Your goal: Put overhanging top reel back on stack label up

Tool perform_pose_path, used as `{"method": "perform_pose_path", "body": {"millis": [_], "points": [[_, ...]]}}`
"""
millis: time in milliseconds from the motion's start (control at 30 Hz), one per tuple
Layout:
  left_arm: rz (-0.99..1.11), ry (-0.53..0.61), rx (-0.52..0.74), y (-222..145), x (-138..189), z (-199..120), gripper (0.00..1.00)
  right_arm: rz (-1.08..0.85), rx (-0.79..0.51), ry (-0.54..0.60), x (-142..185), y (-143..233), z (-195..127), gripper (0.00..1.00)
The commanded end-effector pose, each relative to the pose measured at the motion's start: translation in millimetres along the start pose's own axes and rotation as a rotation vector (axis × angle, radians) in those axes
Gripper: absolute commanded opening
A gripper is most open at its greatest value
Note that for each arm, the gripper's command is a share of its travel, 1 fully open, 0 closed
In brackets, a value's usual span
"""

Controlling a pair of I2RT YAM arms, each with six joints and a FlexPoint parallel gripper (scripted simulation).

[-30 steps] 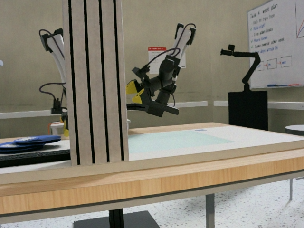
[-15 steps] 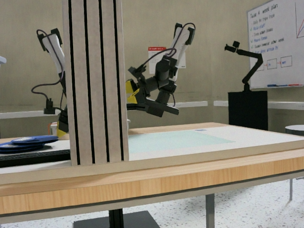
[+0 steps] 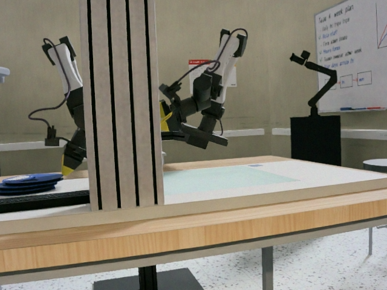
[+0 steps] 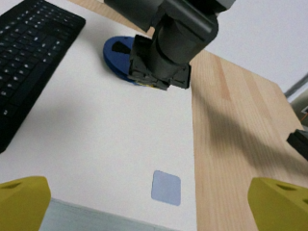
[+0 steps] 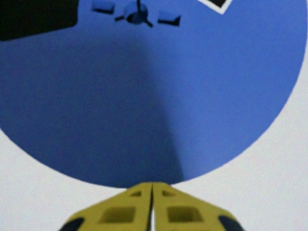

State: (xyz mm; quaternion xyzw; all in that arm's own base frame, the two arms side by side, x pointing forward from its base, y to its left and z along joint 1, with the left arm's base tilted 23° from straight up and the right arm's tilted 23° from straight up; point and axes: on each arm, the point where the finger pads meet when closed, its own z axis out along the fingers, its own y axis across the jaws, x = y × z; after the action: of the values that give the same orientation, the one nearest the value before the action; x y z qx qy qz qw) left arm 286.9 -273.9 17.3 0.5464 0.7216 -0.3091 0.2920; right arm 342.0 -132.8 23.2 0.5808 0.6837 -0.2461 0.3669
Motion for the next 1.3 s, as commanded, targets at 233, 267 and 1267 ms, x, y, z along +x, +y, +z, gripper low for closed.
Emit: {"method": "perform_pose_path", "body": {"millis": [233,267,1267], "points": [[0.045,-0.039,-0.011,7.9,-24.7,11.1,1.0,0.026,-0.048,-0.008,-27.3,12.3,4.3,0.0],[0.045,-0.038,-0.012,8.3,-25.0,12.2,1.0,0.028,-0.05,-0.009,-29.2,12.9,4.8,0.0],[0.149,-0.115,0.038,-6.2,-73.7,14.7,1.0,0.026,-0.06,-0.012,-34.0,12.9,-109.3,0.44]]}}
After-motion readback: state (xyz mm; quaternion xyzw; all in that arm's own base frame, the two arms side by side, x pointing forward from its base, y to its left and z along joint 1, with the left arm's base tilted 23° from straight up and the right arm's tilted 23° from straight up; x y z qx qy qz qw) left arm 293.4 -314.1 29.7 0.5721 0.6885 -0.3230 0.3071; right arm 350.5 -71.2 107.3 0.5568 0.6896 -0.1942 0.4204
